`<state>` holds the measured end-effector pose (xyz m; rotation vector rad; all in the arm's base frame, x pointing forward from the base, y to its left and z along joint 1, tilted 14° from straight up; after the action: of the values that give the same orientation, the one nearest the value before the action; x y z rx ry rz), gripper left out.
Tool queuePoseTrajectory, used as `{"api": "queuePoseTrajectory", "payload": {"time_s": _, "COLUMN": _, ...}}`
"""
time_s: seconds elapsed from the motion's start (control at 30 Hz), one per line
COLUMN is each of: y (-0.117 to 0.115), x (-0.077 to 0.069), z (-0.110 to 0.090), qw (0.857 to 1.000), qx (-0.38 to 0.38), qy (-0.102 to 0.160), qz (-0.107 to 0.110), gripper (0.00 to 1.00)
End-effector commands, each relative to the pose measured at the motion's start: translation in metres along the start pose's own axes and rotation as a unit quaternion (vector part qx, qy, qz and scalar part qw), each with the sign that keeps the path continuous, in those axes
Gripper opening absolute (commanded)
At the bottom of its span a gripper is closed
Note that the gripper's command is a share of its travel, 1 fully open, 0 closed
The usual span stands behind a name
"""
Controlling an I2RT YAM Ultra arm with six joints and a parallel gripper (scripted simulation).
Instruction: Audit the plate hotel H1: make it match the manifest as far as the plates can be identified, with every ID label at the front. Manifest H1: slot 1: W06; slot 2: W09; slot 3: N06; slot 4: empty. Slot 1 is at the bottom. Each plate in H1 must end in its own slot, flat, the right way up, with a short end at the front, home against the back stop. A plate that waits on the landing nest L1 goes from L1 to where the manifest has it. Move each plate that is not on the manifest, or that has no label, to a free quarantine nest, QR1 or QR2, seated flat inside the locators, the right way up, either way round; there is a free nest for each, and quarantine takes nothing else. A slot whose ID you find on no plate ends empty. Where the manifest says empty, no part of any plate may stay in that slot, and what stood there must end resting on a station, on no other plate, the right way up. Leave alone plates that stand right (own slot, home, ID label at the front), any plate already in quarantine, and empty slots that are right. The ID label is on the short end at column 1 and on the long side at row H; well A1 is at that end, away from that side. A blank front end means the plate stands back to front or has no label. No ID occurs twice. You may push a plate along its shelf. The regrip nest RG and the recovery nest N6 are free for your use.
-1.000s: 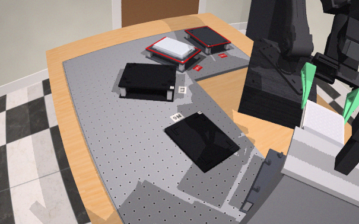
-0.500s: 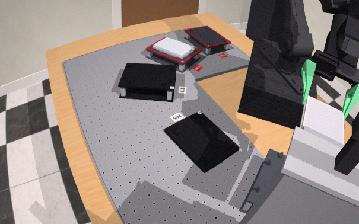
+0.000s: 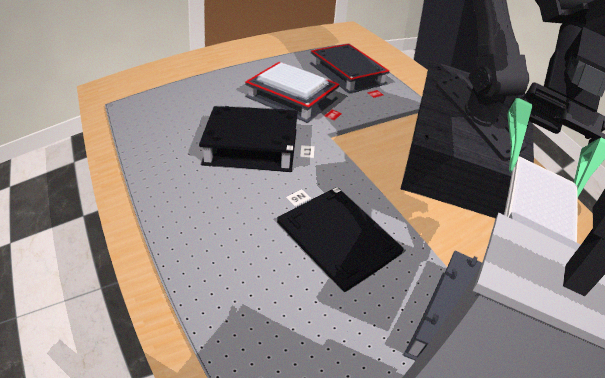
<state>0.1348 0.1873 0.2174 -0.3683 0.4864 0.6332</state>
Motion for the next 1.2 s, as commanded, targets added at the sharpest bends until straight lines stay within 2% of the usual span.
{"api": "queuePoseTrajectory", "payload": {"time_s": 0.0, "y": -0.003, "x": -0.004, "z": -0.005, "qw": 1.000, "qx": 0.005, "qy": -0.005, "qz": -0.009, "gripper": 0.86}}
{"api": "queuePoseTrajectory", "payload": {"time_s": 0.2, "y": -0.001, "x": -0.009, "z": -0.009, "qw": 1.000, "qx": 0.007, "qy": -0.009, "qz": -0.009, "gripper": 0.86}}
{"api": "queuePoseTrajectory", "payload": {"time_s": 0.5, "y": -0.004, "x": -0.007, "z": -0.005, "qw": 1.000, "qx": 0.019, "qy": -0.021, "qz": -0.013, "gripper": 0.86}}
{"api": "queuePoseTrajectory", "payload": {"time_s": 0.57, "y": -0.002, "x": -0.004, "z": -0.011, "qw": 1.000, "qx": 0.013, "qy": -0.015, "qz": -0.013, "gripper": 0.86}}
{"api": "queuePoseTrajectory", "payload": {"time_s": 1.03, "y": -0.001, "x": 0.000, "z": -0.011, "qw": 1.000, "qx": 0.011, "qy": -0.016, "qz": -0.013, "gripper": 0.86}}
{"api": "queuePoseTrajectory", "payload": {"time_s": 1.17, "y": 0.000, "x": 0.005, "z": -0.018, "qw": 1.000, "qx": 0.007, "qy": -0.007, "qz": -0.016, "gripper": 0.86}}
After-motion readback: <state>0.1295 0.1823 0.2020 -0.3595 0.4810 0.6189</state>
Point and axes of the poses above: the point where the finger pads meet when closed, its own x axis out along the fingers, its own y axis across the jaws, z = x × y, the point moved 5 cm from there along -x, back along the fingers, and after that the axes turned 15 degrees about -x, right-handed, at the moved point
